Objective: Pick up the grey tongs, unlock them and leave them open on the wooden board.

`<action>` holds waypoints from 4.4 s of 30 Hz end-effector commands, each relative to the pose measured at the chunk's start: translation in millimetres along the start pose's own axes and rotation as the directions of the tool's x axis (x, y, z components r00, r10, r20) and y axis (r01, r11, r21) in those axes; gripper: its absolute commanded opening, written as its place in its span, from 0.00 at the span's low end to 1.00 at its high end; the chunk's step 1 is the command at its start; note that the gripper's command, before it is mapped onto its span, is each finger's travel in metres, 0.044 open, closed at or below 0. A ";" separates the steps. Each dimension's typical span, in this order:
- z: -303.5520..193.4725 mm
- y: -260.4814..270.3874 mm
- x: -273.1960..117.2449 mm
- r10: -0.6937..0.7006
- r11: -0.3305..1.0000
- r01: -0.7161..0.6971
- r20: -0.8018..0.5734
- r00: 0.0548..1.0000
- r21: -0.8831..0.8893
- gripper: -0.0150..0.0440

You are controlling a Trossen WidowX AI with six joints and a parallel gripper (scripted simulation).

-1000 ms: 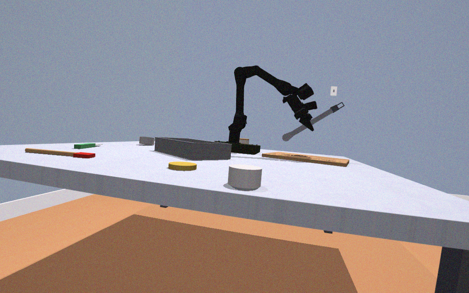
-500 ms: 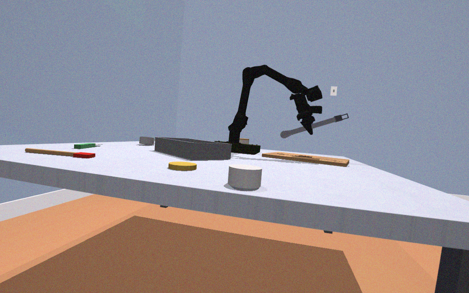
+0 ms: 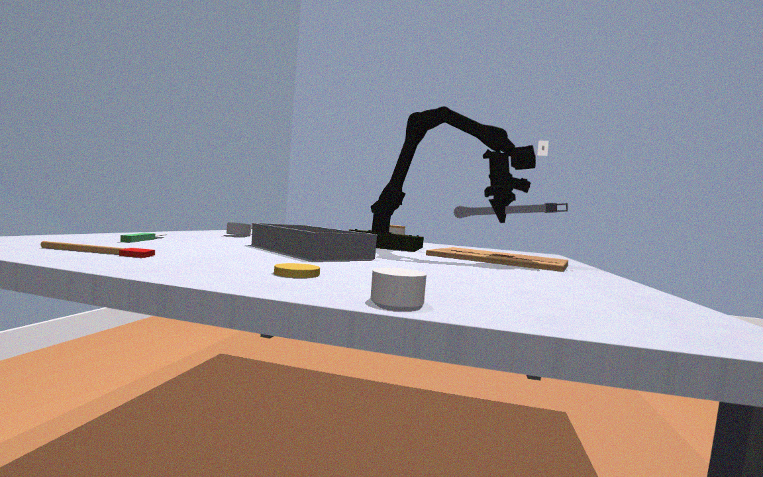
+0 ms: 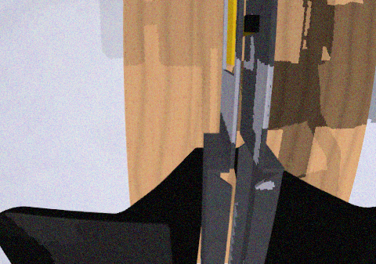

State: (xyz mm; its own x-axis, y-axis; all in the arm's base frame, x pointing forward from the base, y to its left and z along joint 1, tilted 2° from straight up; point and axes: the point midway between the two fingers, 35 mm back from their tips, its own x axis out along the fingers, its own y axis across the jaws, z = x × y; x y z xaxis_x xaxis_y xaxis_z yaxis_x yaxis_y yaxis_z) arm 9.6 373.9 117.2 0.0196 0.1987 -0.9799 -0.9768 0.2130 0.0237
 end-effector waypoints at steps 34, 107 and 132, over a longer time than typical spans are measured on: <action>-5.3 -0.8 27.5 0.022 0.999 -0.017 -0.147 0.989 0.035 0.00; -7.4 -152.8 -3.9 0.006 0.999 -0.001 -0.148 0.989 0.035 1.00; -4.8 -152.9 -45.4 0.003 0.999 0.005 -0.147 0.989 0.053 1.00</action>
State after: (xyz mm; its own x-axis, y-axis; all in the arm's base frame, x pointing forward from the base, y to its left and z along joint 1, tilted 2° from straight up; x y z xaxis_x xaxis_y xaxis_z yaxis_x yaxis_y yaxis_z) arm 157.0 328.1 156.5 -0.0155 0.0565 -0.9983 -0.9650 0.2605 0.0297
